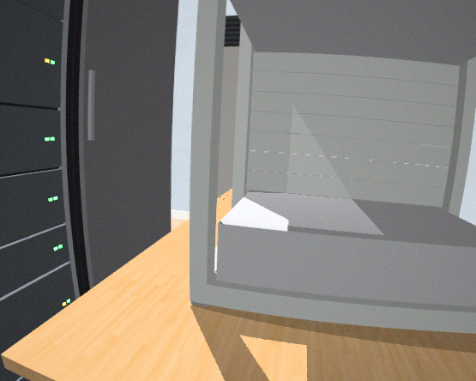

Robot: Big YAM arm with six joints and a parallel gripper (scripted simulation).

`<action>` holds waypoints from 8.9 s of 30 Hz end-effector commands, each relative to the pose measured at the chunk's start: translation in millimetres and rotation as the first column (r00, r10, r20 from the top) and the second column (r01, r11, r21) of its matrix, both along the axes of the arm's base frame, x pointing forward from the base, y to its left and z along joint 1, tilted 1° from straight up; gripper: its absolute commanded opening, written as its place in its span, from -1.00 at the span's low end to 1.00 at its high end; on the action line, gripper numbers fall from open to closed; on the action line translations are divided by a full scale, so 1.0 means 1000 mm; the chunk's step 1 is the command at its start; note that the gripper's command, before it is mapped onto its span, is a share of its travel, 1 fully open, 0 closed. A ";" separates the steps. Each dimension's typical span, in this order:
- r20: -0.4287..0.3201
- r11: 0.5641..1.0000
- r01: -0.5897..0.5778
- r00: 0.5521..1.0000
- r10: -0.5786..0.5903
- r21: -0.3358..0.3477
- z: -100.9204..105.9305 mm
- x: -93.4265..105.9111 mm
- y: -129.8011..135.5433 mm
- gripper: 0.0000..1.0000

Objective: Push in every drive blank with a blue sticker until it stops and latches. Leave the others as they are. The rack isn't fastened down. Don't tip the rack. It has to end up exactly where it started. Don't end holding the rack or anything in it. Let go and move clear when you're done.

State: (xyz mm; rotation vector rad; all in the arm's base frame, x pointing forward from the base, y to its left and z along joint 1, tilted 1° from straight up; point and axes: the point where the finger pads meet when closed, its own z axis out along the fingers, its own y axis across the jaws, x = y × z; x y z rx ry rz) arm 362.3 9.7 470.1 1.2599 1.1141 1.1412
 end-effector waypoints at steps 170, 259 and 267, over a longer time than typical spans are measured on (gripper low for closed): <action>0.075 1.000 -0.009 0.997 0.011 -0.030 0.030 -0.004 -0.120 -1.00; 0.049 1.000 -0.013 0.999 0.014 -0.020 0.006 0.080 -0.127 -1.00; 0.015 1.000 -0.014 1.000 0.015 -0.007 -0.005 0.081 -0.127 -1.00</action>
